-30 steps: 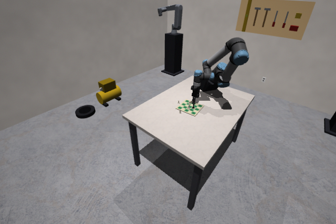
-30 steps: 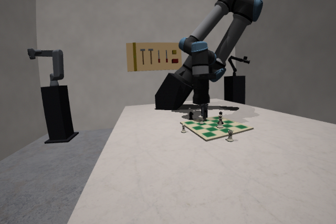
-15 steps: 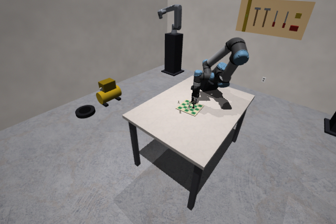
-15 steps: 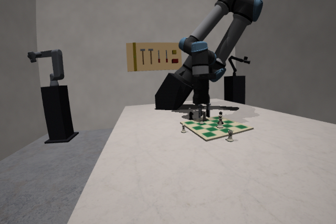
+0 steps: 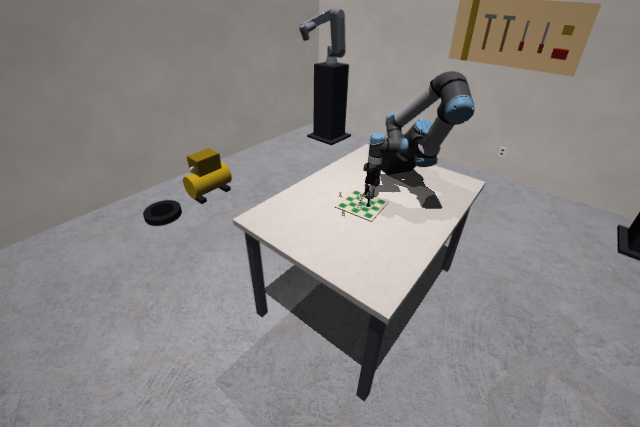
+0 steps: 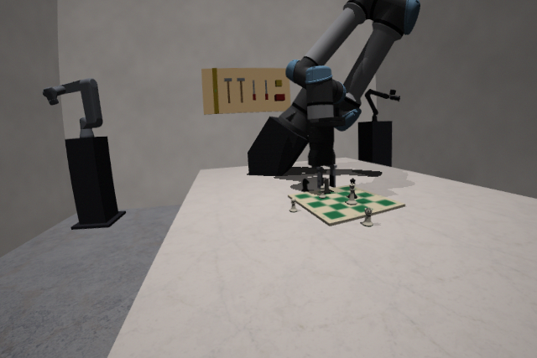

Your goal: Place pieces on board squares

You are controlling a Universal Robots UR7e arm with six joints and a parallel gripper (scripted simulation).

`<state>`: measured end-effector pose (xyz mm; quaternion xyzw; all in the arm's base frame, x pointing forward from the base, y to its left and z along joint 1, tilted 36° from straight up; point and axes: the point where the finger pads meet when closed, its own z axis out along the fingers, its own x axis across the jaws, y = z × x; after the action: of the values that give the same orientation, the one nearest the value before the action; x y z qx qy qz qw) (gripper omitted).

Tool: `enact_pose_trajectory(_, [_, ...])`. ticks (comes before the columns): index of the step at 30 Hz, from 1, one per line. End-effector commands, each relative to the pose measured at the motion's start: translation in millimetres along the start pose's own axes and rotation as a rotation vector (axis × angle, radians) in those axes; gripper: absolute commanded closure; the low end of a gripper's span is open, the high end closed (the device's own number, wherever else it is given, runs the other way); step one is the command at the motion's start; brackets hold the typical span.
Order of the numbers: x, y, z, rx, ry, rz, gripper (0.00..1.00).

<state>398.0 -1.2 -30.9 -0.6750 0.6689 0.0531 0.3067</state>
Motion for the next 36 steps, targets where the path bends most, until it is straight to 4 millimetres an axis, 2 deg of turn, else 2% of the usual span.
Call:
enact_pose_trajectory(1, [0,0,-3,0.001,0.001,0.000,0.27])
enact_pose_trajectory(11, [0,0,-17,0.001,0.001,0.000,0.27])
enact_pose_trajectory(26, [0,0,-64,0.001,0.001,0.000,0.27])
enact_pose_trajectory(36, [0,0,-84,0.001,0.001,0.000,0.27])
